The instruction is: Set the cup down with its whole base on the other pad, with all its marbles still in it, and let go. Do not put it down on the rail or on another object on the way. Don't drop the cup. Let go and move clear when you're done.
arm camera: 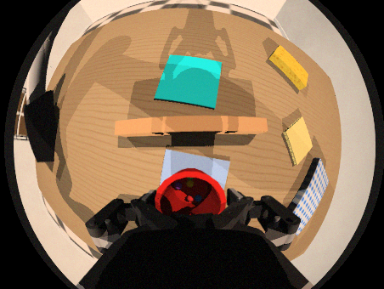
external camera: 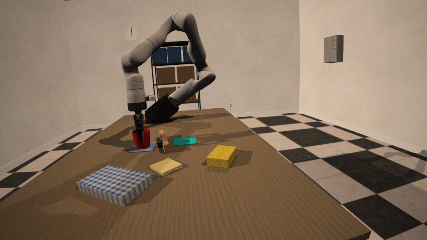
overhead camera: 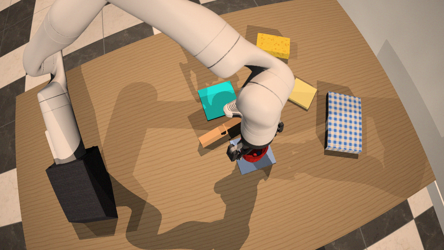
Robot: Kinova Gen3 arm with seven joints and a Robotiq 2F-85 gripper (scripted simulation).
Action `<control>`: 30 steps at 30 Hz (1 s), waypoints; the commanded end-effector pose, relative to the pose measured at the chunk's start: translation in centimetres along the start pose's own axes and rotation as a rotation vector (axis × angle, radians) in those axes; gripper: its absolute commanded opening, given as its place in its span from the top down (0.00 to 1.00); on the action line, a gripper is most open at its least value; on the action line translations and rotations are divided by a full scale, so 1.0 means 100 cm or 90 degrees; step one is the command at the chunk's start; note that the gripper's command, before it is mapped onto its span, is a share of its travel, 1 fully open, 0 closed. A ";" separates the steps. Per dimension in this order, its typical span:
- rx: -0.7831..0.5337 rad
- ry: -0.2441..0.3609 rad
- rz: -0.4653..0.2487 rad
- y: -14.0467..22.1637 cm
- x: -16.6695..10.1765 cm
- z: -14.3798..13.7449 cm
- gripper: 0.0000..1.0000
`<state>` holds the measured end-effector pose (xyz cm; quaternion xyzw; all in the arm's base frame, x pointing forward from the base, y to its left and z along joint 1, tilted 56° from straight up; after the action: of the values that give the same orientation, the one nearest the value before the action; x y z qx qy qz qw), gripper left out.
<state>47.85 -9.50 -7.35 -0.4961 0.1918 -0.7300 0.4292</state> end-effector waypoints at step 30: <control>-0.001 -0.002 0.004 -0.001 -0.010 -0.001 0.03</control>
<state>47.83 -8.52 -7.95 -0.4971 0.1932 -0.7272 0.4321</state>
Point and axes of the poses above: the point where the finger pads meet when closed, its own x axis back along the fingers, its own z axis across the jaws, y = z × x, the point moved 4 cm from there along x, back along the fingers, and after that the axes turned 15 degrees about x, right-handed, at the moved point
